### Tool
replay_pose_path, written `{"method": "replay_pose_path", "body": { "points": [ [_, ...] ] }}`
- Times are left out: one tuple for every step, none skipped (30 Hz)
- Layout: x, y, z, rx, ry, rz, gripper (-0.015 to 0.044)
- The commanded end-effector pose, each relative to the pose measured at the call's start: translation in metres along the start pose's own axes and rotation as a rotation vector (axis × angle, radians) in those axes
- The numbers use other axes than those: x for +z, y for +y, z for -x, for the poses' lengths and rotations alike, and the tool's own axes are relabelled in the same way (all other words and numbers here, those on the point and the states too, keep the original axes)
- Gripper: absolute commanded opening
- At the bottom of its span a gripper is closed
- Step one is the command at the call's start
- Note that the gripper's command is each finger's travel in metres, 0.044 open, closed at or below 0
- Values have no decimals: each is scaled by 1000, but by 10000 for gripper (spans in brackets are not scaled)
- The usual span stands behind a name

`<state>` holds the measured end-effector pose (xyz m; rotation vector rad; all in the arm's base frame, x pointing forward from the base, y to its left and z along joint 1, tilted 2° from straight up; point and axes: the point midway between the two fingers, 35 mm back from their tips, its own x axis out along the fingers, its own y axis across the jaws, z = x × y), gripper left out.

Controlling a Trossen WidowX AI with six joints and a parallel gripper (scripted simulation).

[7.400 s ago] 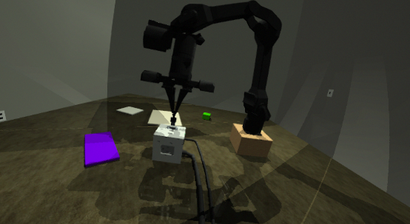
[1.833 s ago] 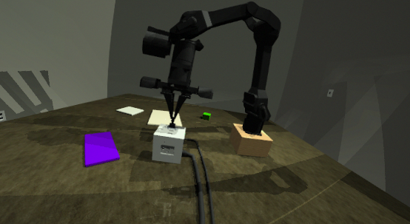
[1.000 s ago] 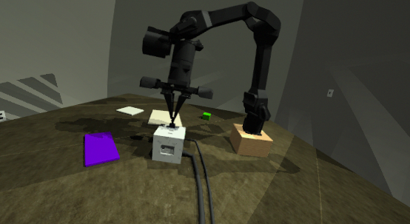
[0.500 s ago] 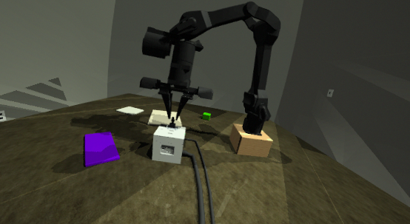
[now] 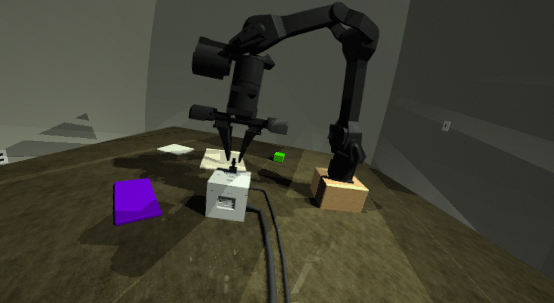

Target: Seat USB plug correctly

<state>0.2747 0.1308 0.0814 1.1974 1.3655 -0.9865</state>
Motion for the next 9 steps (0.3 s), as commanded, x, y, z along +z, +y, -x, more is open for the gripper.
{"method": "replay_pose_path", "body": {
  "points": [
    [0, 0, 3, 0, 0, 0, 95],
    [0, 0, 4, 0, 0, 0, 95],
    [0, 0, 5, 0, 0, 0, 95],
    [-1, 0, 6, 0, 0, 0, 95],
    [-1, 0, 7, 0, 0, 0, 95],
    [-1, 0, 8, 0, 0, 0, 95],
    [-1, 0, 9, 0, 0, 0, 95],
    [-1, 0, 10, 0, 0, 0, 95],
    [-1, 0, 11, 0, 0, 0, 95]
  ]
}}
